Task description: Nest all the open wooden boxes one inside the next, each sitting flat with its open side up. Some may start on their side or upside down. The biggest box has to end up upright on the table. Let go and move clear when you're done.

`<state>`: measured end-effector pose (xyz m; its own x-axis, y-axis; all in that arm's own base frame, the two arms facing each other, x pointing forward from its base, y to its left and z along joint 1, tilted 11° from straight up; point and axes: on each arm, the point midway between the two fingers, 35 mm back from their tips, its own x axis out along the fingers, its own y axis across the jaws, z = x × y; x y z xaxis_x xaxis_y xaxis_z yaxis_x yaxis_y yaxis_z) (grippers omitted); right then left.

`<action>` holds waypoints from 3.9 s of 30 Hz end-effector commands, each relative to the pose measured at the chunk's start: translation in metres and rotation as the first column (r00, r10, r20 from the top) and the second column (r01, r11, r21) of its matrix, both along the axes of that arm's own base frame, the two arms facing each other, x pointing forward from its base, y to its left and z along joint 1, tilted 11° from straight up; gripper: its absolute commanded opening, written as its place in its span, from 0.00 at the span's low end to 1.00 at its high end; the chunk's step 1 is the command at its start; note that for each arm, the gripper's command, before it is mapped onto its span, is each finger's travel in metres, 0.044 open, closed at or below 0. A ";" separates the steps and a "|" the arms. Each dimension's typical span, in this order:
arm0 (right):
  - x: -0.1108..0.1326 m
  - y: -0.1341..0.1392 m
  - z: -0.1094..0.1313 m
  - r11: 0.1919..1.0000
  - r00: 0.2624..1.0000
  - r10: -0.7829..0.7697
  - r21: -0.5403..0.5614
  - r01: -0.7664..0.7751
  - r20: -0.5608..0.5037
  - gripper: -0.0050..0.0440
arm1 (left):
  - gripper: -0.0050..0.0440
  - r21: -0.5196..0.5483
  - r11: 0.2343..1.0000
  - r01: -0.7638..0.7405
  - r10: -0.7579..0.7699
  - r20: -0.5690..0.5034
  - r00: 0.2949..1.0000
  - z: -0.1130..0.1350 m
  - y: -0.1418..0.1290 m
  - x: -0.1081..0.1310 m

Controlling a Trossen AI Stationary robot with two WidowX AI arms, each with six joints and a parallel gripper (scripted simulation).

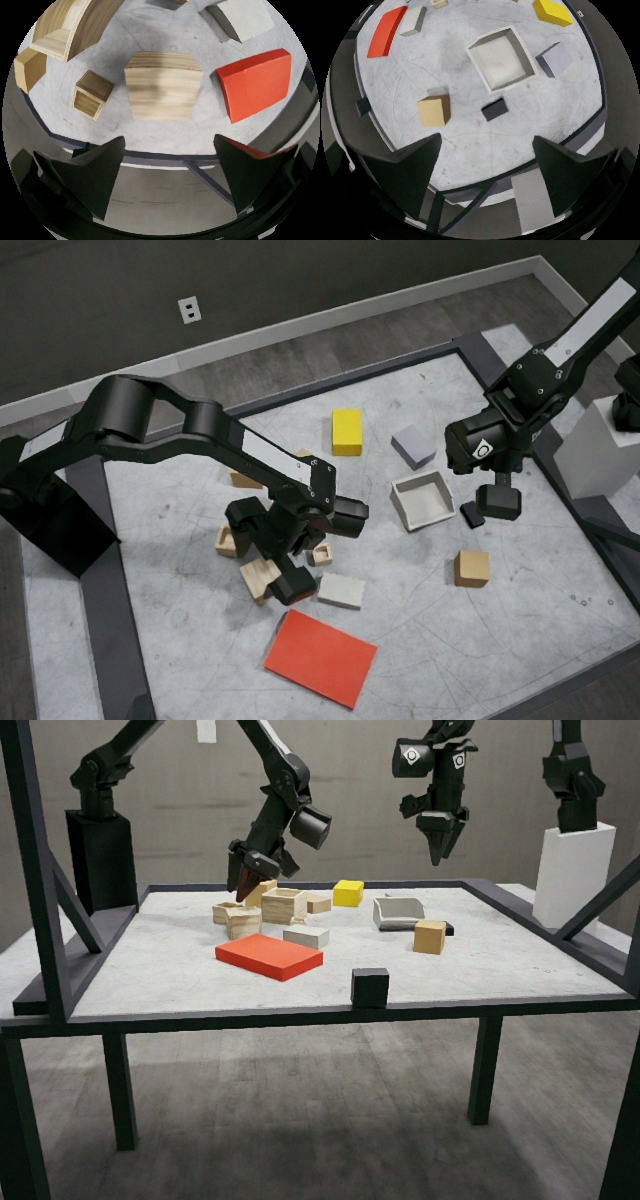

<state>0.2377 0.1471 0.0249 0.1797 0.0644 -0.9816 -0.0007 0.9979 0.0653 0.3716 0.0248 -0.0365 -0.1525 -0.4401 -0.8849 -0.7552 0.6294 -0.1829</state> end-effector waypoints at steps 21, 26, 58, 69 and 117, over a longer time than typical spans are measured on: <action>0.003 0.003 0.007 1.000 1.000 -0.001 0.012 0.001 0.021 0.92 | 0.92 0.017 0.997 0.072 -0.072 0.024 0.997 -0.065 0.002 0.016; 0.003 0.003 0.007 1.000 1.000 -0.001 0.012 0.001 0.021 0.92 | 0.87 0.017 0.997 0.072 -0.073 0.024 0.997 -0.068 0.002 0.017; 0.003 0.003 0.007 1.000 1.000 -0.001 0.012 0.001 0.021 0.92 | 0.32 0.018 0.997 0.071 -0.071 0.027 0.997 -0.066 0.002 0.017; 0.003 0.003 0.007 1.000 1.000 -0.001 0.012 0.001 0.021 0.92 | 0.10 0.074 0.996 0.056 -0.061 0.075 0.995 -0.056 0.000 0.015; 0.003 0.003 0.007 1.000 1.000 -0.001 0.012 0.001 0.021 0.92 | 0.00 0.454 0.874 -0.172 -0.059 0.451 0.890 -0.050 -0.020 -0.007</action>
<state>0.2377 0.1471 0.0249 0.1797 0.0644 -0.9816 -0.0007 0.9979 0.0653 0.3572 0.0053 -0.0996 0.2545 0.0258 -0.9667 -0.7085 0.6854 -0.1682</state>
